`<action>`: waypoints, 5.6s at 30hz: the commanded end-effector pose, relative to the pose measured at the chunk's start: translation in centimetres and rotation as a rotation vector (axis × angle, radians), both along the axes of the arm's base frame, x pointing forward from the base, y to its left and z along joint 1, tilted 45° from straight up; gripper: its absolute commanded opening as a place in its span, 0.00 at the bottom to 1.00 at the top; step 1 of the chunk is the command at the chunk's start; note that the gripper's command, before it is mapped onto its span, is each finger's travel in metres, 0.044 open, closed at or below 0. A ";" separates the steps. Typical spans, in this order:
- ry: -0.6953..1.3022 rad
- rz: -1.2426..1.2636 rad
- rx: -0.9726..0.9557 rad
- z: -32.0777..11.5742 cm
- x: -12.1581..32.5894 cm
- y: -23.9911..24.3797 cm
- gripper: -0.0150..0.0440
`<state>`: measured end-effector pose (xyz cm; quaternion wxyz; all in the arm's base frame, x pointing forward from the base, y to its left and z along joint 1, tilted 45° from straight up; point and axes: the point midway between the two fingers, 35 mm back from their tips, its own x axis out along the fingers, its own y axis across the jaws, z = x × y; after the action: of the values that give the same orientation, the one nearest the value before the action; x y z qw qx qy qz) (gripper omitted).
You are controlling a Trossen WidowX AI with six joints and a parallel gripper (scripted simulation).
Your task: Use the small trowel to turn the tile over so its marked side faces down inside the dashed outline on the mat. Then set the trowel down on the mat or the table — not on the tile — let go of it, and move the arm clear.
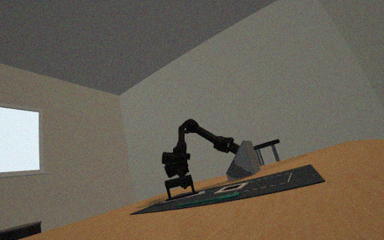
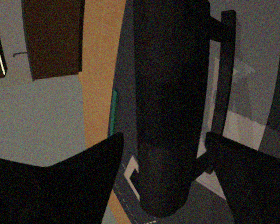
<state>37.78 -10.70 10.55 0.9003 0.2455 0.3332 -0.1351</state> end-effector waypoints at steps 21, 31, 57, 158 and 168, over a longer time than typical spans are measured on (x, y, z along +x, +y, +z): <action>-0.006 -0.016 0.004 -1.1 1.1 -0.1 0.43; -0.006 -0.016 0.004 -1.1 1.1 -0.1 0.31; -0.062 -0.081 -0.021 1.1 1.8 5.0 0.25; -0.336 -0.353 0.093 -8.6 2.0 12.8 0.25; -0.335 -0.353 0.096 -8.7 1.5 16.0 0.25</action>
<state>39.15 3.99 1.66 0.8920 0.3562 0.1394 -0.2407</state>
